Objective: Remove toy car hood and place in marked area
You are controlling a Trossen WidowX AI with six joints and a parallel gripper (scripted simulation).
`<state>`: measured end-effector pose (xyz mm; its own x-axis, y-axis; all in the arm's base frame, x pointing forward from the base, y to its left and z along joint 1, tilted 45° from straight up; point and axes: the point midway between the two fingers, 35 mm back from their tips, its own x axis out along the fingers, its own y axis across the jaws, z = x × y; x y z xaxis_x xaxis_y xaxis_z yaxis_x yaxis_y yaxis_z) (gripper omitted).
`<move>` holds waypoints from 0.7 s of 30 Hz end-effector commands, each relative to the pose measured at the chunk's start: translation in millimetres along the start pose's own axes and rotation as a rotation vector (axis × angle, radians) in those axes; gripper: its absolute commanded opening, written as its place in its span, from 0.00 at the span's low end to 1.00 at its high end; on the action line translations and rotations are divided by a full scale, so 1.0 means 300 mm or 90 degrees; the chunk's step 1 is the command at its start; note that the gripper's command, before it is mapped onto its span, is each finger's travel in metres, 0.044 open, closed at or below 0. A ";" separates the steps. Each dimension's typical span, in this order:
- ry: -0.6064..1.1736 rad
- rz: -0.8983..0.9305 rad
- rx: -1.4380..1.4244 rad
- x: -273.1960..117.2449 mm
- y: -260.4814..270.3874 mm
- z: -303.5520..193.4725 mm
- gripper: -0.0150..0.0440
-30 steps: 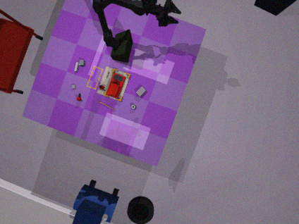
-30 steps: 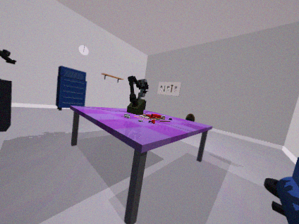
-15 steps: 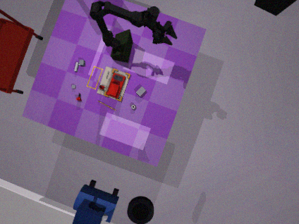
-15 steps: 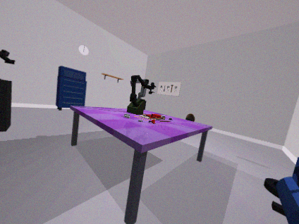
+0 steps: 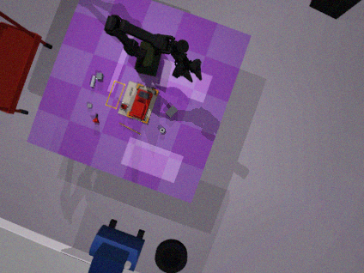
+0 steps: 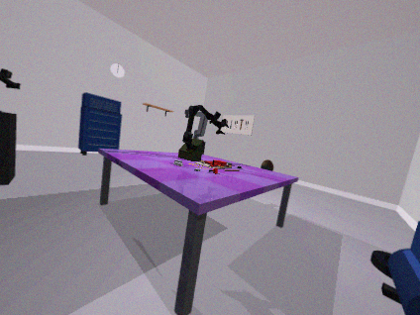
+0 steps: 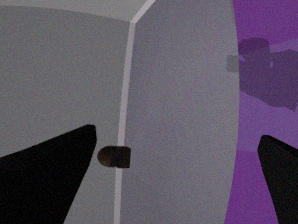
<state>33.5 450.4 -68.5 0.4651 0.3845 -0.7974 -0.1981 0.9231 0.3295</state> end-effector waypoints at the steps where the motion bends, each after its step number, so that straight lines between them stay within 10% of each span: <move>1: -0.017 -0.042 -0.012 0.027 -0.042 0.095 1.00; 21: -0.011 -0.364 -0.080 0.107 -0.497 0.607 1.00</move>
<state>222.8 340.1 -53.6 0.5521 -0.1274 -0.8240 -0.0261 0.9851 -0.1698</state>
